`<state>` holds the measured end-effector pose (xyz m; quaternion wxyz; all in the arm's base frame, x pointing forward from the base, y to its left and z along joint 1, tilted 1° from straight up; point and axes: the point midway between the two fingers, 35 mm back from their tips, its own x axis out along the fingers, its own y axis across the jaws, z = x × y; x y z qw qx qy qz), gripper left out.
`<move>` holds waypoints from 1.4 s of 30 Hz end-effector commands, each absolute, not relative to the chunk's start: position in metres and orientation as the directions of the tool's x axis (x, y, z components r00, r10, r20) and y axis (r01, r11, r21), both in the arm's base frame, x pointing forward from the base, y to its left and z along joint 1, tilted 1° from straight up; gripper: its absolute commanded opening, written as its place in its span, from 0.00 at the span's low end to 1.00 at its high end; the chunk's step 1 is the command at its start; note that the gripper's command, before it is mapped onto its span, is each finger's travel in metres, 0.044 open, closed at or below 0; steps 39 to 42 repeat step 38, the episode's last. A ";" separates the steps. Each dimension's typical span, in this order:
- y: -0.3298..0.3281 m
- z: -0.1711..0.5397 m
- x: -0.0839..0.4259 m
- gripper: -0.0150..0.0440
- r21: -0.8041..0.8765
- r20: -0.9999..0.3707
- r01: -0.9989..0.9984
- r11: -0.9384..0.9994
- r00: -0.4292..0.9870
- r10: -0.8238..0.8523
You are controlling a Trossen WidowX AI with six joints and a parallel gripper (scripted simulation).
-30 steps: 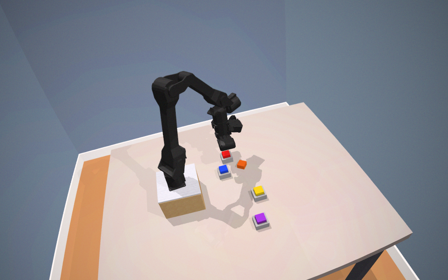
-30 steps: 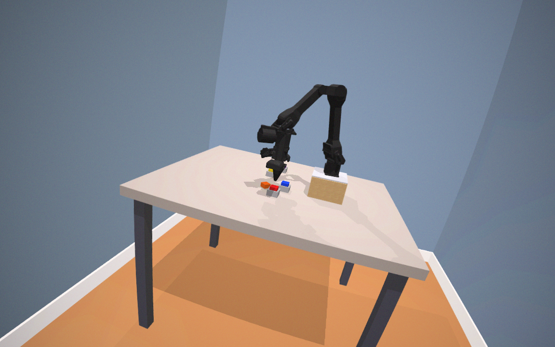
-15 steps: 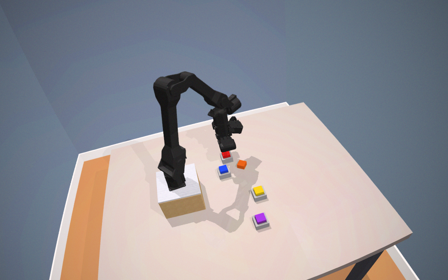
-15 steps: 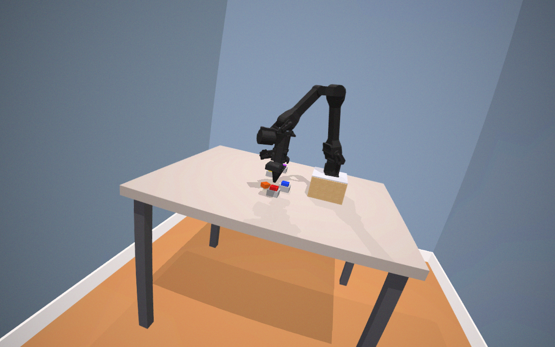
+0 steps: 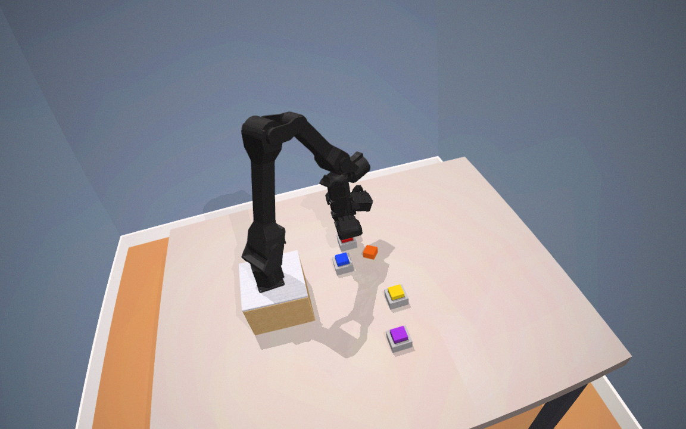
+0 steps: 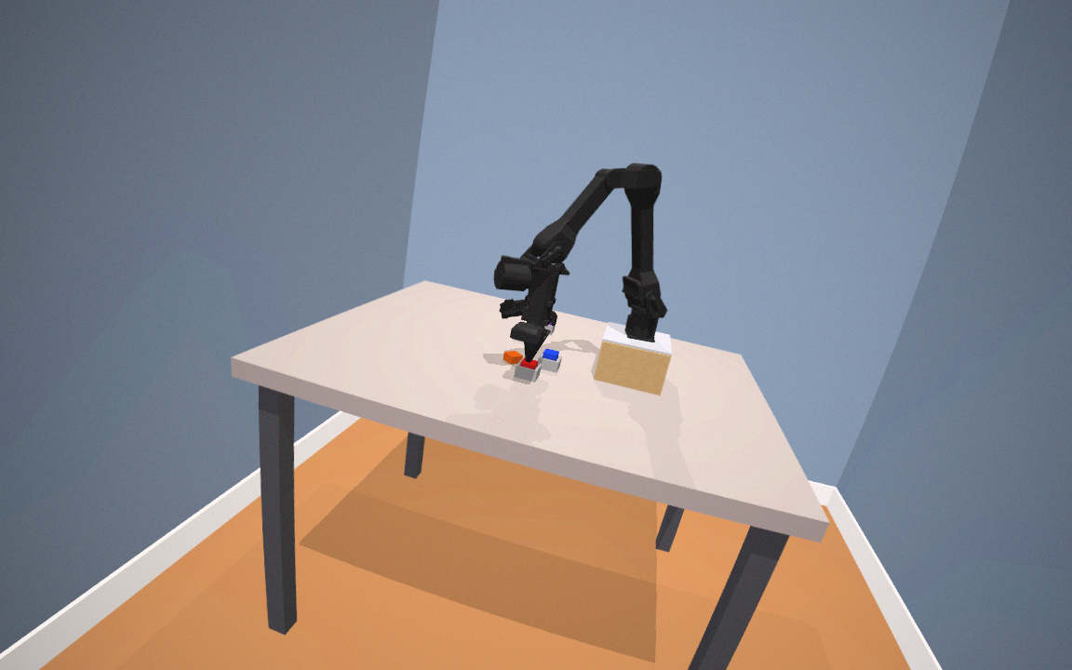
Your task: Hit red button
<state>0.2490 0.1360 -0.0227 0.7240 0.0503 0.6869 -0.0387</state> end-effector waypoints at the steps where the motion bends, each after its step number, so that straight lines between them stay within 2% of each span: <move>1: 0.135 -0.027 0.247 0.29 0.018 -0.999 0.121 0.993 0.045 0.012; 17: 0.135 -0.027 0.247 0.29 0.018 -0.999 0.121 0.993 0.045 0.012; 21: 0.135 0.004 0.246 0.29 0.018 -0.999 0.121 0.992 0.046 0.013; 25: 0.135 0.007 0.245 0.29 0.018 -0.999 0.121 0.993 0.045 0.013; 33: 0.170 0.069 0.264 0.64 0.022 -0.999 0.121 0.992 0.047 0.016; 37: 0.171 0.071 0.264 0.82 0.022 -0.999 0.121 0.992 0.047 0.016; 42: 0.171 0.071 0.264 0.82 0.022 -0.999 0.121 0.992 0.047 0.016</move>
